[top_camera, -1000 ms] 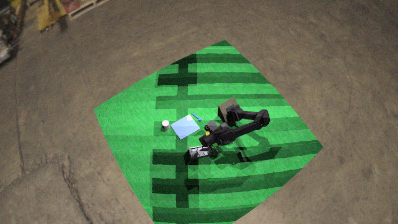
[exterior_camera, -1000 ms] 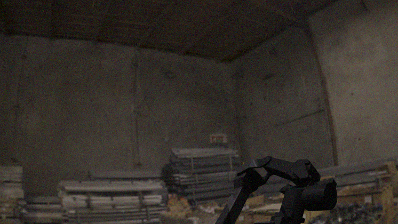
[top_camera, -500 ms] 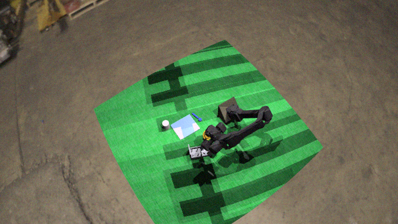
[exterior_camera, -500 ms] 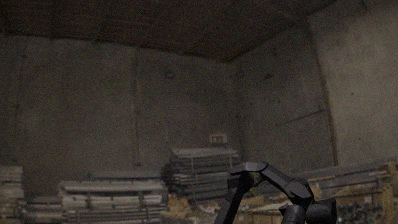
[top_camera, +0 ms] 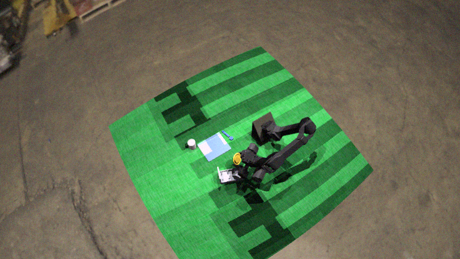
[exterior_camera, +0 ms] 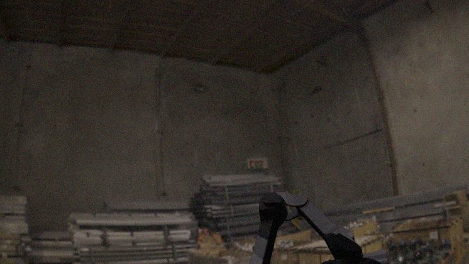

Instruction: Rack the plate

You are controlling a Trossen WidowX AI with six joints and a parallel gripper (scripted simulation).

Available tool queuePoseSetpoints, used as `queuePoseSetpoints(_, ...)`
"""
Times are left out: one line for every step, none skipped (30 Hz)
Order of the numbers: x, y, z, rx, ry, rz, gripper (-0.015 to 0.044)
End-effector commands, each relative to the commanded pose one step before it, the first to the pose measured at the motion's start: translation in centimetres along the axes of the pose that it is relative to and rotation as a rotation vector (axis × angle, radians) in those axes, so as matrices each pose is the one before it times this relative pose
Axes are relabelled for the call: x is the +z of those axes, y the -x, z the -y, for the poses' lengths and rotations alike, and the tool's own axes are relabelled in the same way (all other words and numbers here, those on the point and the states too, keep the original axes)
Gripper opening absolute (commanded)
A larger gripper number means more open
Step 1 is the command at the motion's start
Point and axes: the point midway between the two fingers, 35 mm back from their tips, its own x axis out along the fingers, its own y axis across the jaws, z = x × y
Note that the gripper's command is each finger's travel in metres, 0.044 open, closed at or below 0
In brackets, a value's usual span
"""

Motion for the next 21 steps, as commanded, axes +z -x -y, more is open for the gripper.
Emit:
queuePoseSetpoints(-0.167,0.161,-0.421,0.07002,0.0408,0.08232,0.0)
queuePoseSetpoints(-0.055,0.057,-0.112,0.01574,0.0072,0.01637,0.0)
queuePoseSetpoints(-0.054,0.064,-0.112,0.01582,0.0068,0.01623,0.0)
queuePoseSetpoints(-0.053,0.071,-0.111,0.01589,0.0063,0.01608,0.0)
queuePoseSetpoints(-0.045,0.088,-0.085,0.01524,0.0122,0.01522,0.0)
queuePoseSetpoints(-0.041,0.089,-0.083,0.01467,0.0109,0.01467,0.0)
queuePoseSetpoints(-0.042,0.095,-0.093,0.01529,0.0089,0.01531,0.0)
queuePoseSetpoints(-0.04,0.102,-0.093,0.01547,0.0086,0.01545,0.0)
queuePoseSetpoints(-0.037,0.108,-0.092,0.01542,0.0081,0.01537,0.0)
queuePoseSetpoints(-0.034,0.113,-0.093,0.0154,0.0071,0.01533,0.0)
queuePoseSetpoints(-0.032,0.118,-0.094,0.01539,0.0061,0.01529,0.0)
queuePoseSetpoints(-0.029,0.123,-0.092,0.01532,0.0056,0.01519,0.0)
queuePoseSetpoints(-0.026,0.129,-0.09,0.01525,0.0052,0.01509,0.0)
queuePoseSetpoints(-0.022,0.134,-0.087,0.01517,0.0048,0.01498,0.0)
queuePoseSetpoints(-0.022,0.128,-0.097,0.0148,-0.0004,0.01463,0.0)
queuePoseSetpoints(-0.019,0.134,-0.095,0.01479,-0.0008,0.01448,0.0)
queuePoseSetpoints(-0.016,0.139,-0.092,0.01474,-0.0013,0.01431,0.0)
queuePoseSetpoints(-0.013,0.143,-0.089,0.01469,-0.0017,0.01414,0.0)
queuePoseSetpoints(-0.01,0.148,-0.085,0.01462,-0.0021,0.01397,0.0)
queuePoseSetpoints(-0.006,0.153,-0.082,0.01454,-0.0025,0.01379,0.0)
queuePoseSetpoints(-0.003,0.157,-0.079,0.01445,-0.0029,0.01362,0.0)
